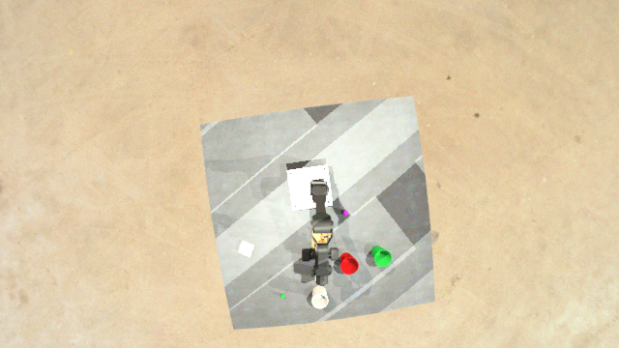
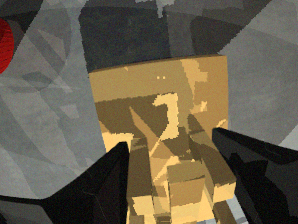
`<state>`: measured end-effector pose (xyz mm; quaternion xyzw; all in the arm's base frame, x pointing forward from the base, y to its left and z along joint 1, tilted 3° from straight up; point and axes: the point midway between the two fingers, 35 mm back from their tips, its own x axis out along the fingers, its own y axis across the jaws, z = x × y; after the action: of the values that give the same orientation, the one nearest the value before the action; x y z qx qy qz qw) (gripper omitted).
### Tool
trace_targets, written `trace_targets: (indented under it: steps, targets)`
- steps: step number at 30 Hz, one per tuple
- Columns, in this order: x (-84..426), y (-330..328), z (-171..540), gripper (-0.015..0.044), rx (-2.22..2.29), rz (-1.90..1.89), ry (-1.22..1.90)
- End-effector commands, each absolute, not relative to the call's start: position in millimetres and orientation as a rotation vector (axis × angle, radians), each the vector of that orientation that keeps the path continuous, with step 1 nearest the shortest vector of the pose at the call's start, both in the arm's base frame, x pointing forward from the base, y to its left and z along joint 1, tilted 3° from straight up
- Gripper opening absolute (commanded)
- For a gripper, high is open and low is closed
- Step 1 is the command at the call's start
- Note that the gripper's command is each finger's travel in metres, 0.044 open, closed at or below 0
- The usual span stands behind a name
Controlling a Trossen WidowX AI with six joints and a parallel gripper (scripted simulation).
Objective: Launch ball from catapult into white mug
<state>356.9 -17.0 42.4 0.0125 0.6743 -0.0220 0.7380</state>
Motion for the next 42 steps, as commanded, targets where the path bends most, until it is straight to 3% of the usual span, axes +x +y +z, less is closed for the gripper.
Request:
trace_targets:
  steps: [1, 29, 42]
  targets:
    - [359, -17, 39, 0.0, 0.029, -0.049, 1.473]
    - [362, -17, 6, 0.0, 0.028, -0.049, 1.481]
    - [362, -17, 6, 0.0341, 0.028, -0.049, 1.481]
